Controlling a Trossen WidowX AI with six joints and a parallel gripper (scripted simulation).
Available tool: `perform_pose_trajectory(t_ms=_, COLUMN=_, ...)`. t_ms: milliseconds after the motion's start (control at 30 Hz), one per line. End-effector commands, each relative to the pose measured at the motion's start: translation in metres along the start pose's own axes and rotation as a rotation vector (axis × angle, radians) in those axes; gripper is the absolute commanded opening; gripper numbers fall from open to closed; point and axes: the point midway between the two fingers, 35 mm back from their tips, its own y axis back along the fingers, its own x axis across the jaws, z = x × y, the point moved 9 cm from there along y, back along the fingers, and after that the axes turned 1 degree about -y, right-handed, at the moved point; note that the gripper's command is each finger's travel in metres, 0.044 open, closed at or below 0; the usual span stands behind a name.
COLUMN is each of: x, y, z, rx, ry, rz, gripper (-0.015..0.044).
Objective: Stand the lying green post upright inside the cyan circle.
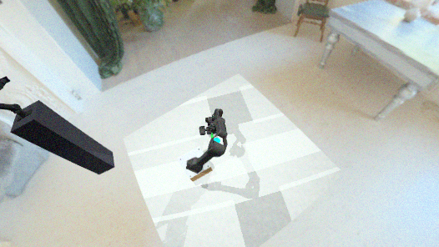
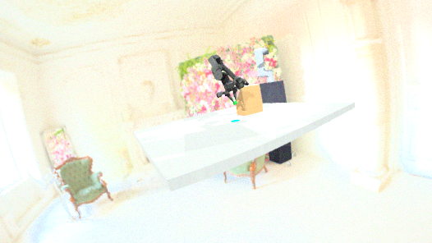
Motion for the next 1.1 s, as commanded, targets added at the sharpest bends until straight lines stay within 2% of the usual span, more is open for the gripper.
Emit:
perform_pose_trajectory(t_ms=0, x=-0.001, y=-0.002, z=-0.002, rx=-0.030, ry=0.004, rz=0.019, gripper=0.0023)
perform_pose_trajectory(t_ms=1067, x=-0.009, y=-0.019, z=-0.020, rx=-0.237, ry=0.010, rz=0.137, gripper=0.0023)
